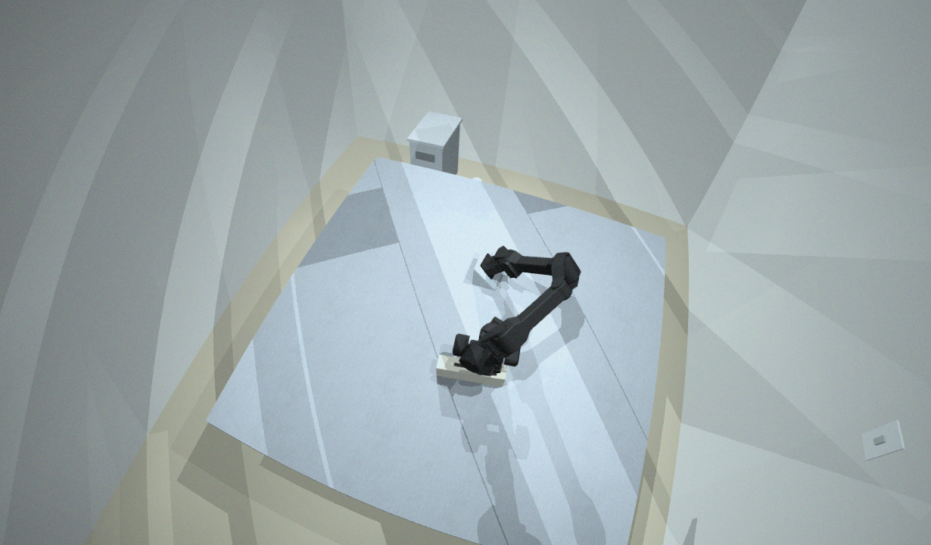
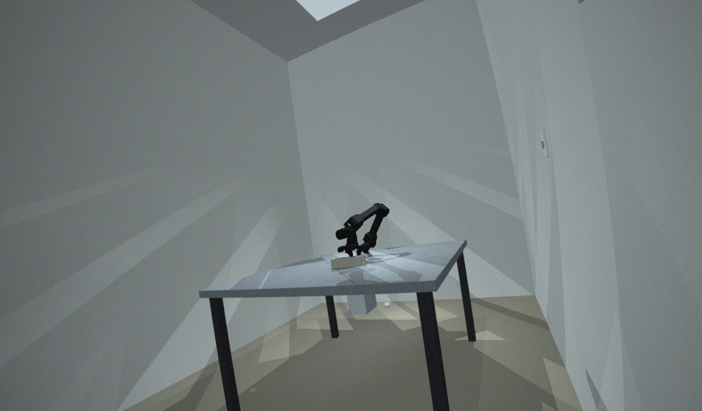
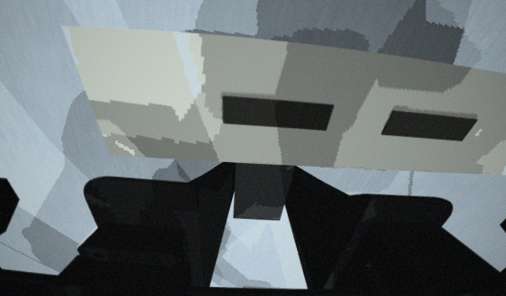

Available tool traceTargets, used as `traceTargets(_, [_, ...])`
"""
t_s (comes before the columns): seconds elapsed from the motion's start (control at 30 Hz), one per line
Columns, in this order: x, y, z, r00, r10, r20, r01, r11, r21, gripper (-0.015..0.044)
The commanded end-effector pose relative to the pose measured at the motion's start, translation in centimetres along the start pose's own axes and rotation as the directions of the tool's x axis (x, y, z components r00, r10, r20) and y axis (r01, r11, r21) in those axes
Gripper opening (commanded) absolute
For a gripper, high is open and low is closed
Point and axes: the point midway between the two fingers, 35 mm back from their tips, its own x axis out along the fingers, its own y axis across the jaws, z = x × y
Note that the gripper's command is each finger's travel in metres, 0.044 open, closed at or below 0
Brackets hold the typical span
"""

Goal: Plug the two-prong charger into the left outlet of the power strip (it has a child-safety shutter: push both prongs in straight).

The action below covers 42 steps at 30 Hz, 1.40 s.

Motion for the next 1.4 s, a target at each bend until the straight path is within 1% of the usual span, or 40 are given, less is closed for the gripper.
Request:
traceTargets(0.0, [-0.3,0.2,0.8,1.0,0.003,0.026,-0.002,1.0,-0.02,0.0])
traceTargets(0.03, [0.0,0.0,0.0,1.0,0.0,0.0,0.0,1.0,0.0,0.0])
traceTargets(0.33, [0.0,0.0,0.0,1.0,0.0,0.0,0.0,1.0,0.0,0.0])
traceTargets(0.9, [0.0,0.0,0.0,1.0,0.0,0.0,0.0,1.0,0.0,0.044])
traceTargets(1.37, [0.0,0.0,-0.4,1.0,0.001,0.008,-0.001,1.0,-0.006,0.044])
